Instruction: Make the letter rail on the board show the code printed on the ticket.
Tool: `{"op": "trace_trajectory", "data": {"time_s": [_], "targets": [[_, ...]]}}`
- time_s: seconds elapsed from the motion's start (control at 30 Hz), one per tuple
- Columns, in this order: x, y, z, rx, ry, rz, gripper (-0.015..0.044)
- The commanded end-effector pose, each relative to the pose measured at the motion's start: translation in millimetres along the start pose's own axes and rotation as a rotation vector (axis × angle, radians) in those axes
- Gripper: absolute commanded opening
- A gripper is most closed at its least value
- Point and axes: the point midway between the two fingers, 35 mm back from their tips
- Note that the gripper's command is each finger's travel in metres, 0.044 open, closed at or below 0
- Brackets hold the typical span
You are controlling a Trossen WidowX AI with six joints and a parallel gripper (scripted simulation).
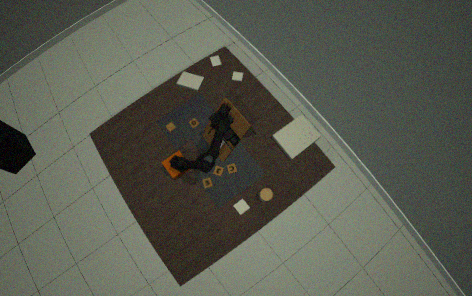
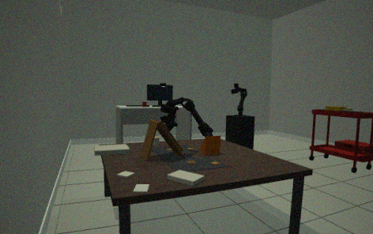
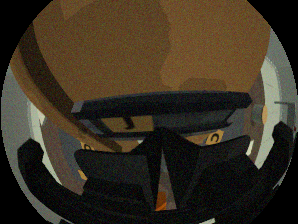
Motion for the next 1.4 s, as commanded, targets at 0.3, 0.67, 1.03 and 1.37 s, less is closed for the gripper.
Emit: {"op": "trace_trajectory", "data": {"time_s": [0.3,0.67,1.03,1.37], "targets": [[5.1,-4.8,-0.7,-0.003,0.0,-0.002,0.0],[9.2,-8.2,-1.6,-0.003,0.001,-0.002,0.0],[8.5,-7.2,0.9,-0.003,0.0,-0.002,0.0],[8.9,-7.6,4.1,-0.003,0.0,-0.002,0.0]]}}
Point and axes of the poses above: the point midway between the two fingers, 35 mm back from their tips, its own x axis out along the fingers, its own z axis across the jaws, y = z × x, and after that the axes turned 10 degrees about -x, right-handed
